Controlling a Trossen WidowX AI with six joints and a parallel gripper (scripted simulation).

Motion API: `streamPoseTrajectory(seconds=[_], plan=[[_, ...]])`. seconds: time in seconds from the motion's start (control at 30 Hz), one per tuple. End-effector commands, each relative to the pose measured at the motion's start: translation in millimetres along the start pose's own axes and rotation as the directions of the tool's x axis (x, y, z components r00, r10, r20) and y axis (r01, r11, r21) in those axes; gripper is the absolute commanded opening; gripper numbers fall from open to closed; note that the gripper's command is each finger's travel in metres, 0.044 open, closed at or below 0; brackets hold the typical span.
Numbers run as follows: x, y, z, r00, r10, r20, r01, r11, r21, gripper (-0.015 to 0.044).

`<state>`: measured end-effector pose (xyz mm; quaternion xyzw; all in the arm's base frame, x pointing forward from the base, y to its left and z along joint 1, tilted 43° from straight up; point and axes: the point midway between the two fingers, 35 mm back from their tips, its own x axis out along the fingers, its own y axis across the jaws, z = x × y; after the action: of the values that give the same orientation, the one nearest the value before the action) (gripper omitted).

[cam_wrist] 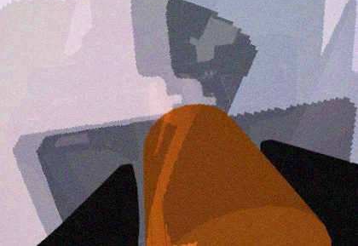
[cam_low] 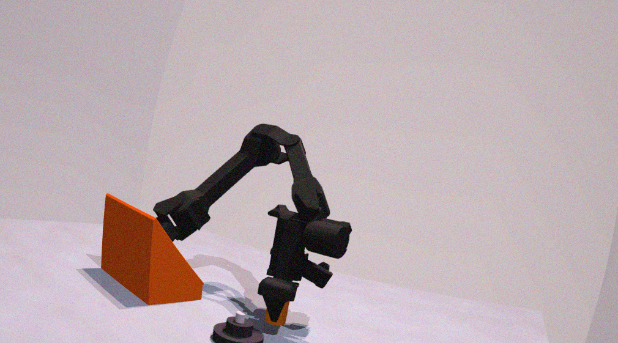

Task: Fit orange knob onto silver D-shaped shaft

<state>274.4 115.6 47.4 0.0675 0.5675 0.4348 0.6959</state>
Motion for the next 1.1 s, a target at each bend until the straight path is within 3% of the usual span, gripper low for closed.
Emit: streamPoseTrajectory(seconds=[0.0,0.1,0.23,0.3,1.07], plan=[[0,0,0,1.000,0.000,0.000,0.000,1.000,-0.001,0.0240],[-10,-1,1,1.000,-0.002,0.000,0.002,1.000,0.000,0.0292],[-70,-2,1,1.000,0.000,0.000,0.000,1.000,0.004,0.0397],[-81,-1,0,1.000,0.002,0.001,-0.002,1.000,0.005,0.0440],[-56,-2,0,1.000,-0.003,-0.003,0.003,1.000,0.006,0.0440]])
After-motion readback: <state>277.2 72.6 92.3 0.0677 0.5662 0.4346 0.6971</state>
